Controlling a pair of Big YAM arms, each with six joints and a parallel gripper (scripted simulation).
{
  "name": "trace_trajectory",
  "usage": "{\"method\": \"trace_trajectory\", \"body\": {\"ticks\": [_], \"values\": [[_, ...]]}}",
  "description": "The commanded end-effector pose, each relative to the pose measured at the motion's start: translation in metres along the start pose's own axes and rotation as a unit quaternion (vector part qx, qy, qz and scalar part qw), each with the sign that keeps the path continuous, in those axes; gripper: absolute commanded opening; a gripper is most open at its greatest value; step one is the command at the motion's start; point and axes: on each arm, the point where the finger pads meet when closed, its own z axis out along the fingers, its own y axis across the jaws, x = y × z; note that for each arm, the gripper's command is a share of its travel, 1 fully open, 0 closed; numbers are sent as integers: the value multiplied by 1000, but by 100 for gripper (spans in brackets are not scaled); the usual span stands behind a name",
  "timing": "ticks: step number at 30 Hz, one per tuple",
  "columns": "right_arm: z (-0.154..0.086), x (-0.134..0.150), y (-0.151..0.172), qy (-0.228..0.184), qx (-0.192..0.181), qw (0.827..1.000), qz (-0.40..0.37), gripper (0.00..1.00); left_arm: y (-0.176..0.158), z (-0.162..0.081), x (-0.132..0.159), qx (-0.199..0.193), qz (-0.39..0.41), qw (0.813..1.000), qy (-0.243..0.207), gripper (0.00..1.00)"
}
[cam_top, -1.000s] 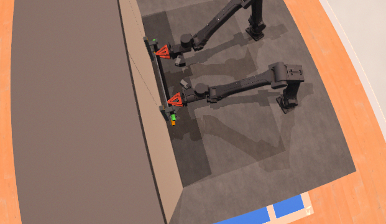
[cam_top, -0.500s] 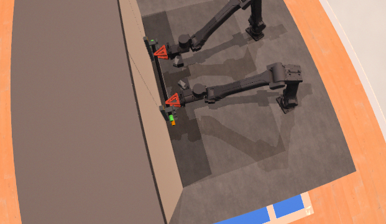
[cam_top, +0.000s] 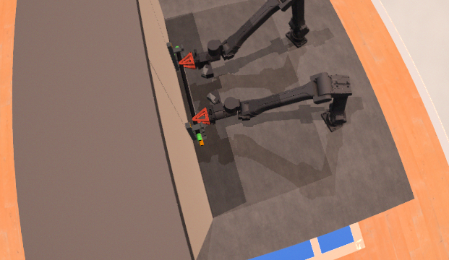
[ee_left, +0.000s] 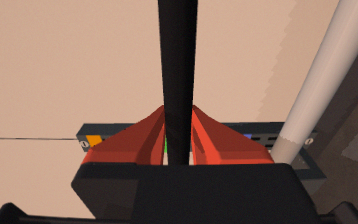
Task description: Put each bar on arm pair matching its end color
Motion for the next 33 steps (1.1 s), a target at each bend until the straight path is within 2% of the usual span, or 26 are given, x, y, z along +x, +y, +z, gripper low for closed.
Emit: {"method": "trace_trajectory", "body": {"ticks": [1,33], "values": [[17,8,-31,7,27,1000,12,0,48,20,6,-43,-17,999,6,0],[15,9,-34,7,27,1000,12,0,53,19,6,-43,-17,999,6,0]]}}
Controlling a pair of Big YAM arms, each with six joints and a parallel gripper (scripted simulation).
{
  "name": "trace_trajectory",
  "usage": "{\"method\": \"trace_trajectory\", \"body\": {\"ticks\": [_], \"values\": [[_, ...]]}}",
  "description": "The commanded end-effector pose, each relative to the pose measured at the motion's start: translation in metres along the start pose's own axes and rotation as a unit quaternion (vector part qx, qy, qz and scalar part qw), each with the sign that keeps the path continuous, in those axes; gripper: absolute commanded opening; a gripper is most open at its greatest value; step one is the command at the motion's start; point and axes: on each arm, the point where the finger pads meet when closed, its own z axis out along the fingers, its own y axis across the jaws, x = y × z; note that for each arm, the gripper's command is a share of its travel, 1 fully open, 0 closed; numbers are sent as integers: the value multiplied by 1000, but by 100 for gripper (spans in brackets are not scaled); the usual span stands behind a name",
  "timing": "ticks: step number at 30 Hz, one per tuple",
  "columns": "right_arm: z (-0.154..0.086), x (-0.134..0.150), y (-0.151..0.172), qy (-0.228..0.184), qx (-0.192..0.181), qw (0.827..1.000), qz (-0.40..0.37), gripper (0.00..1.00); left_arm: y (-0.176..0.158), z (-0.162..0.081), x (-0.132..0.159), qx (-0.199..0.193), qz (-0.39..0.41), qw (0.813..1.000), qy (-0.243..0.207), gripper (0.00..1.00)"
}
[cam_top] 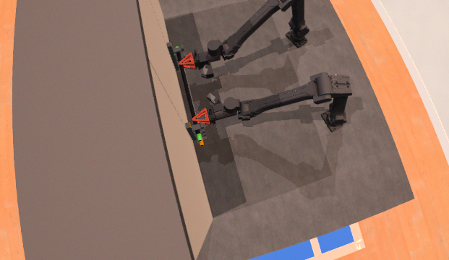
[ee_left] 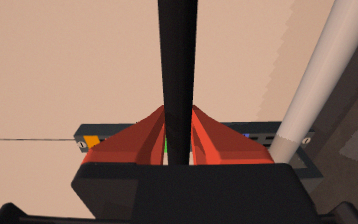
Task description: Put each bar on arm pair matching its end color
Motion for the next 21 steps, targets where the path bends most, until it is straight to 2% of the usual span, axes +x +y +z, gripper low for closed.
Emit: {"method": "trace_trajectory", "body": {"ticks": [1,21], "values": [[15,9,-36,7,30,999,13,0,56,19,6,-47,-17,999,6,0],[15,9,-39,7,30,999,13,0,60,18,6,-47,-17,999,6,0]]}}
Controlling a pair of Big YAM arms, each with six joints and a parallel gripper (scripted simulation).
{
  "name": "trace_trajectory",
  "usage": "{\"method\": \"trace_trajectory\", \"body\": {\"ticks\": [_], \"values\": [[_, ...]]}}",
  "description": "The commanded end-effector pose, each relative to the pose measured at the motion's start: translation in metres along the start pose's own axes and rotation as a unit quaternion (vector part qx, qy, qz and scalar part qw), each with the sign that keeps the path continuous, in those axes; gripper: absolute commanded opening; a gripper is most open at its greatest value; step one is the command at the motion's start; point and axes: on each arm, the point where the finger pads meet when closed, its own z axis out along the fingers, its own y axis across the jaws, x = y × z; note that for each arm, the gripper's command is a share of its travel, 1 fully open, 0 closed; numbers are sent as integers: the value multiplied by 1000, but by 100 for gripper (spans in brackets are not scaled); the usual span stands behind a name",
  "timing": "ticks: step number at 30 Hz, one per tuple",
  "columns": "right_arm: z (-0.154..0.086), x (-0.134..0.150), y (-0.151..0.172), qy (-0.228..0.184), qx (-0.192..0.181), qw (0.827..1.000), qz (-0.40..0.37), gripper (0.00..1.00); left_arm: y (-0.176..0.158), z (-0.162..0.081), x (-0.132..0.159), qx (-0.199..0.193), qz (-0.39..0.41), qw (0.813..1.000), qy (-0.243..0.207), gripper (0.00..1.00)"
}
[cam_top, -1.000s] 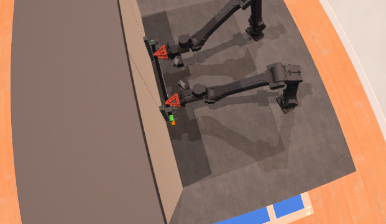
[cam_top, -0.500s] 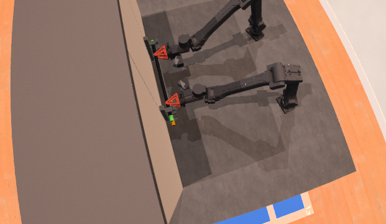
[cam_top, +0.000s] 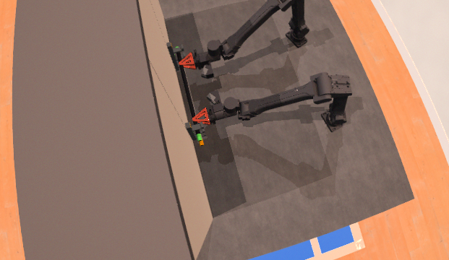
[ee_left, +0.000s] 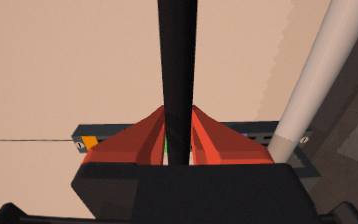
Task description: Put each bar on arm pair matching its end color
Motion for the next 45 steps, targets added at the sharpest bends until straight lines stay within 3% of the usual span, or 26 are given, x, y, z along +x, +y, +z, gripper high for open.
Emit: {"method": "trace_trajectory", "body": {"ticks": [1,45], "values": [[14,9,-40,7,33,999,14,0,62,18,6,-51,-16,999,6,0],[13,9,-55,7,33,999,14,0,81,16,6,-51,-16,999,6,0]]}}
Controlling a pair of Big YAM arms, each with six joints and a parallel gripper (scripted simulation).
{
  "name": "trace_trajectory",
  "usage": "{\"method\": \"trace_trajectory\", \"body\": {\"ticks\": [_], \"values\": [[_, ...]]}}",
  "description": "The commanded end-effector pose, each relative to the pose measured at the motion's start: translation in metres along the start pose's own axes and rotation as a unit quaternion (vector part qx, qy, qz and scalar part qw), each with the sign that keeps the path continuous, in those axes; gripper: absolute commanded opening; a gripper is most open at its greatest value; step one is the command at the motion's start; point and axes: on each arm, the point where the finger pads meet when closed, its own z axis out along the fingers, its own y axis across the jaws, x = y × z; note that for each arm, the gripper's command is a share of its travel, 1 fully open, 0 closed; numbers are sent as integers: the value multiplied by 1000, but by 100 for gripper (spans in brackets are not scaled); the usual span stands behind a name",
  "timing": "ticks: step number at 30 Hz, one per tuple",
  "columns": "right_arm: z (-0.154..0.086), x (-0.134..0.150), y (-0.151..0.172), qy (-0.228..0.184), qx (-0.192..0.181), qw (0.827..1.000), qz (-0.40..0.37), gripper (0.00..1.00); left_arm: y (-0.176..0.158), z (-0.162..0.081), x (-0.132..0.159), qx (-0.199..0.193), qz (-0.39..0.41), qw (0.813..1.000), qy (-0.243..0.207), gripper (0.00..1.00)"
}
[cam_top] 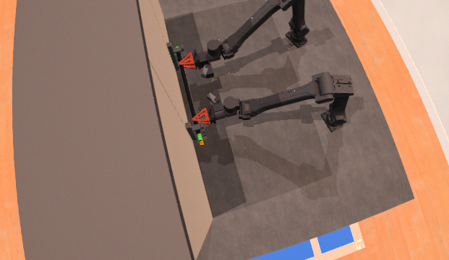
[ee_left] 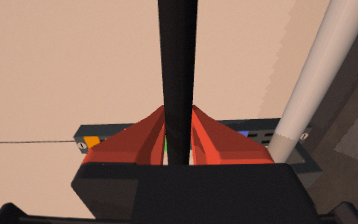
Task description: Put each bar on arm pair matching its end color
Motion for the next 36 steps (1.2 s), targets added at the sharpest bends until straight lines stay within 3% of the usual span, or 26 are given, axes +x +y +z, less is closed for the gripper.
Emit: {"method": "trace_trajectory", "body": {"ticks": [1,36], "values": [[12,9,-54,8,41,999,14,0,79,16,6,-62,-18,998,5,0],[12,9,-48,8,41,999,14,0,73,17,5,-62,-18,998,5,0]]}}
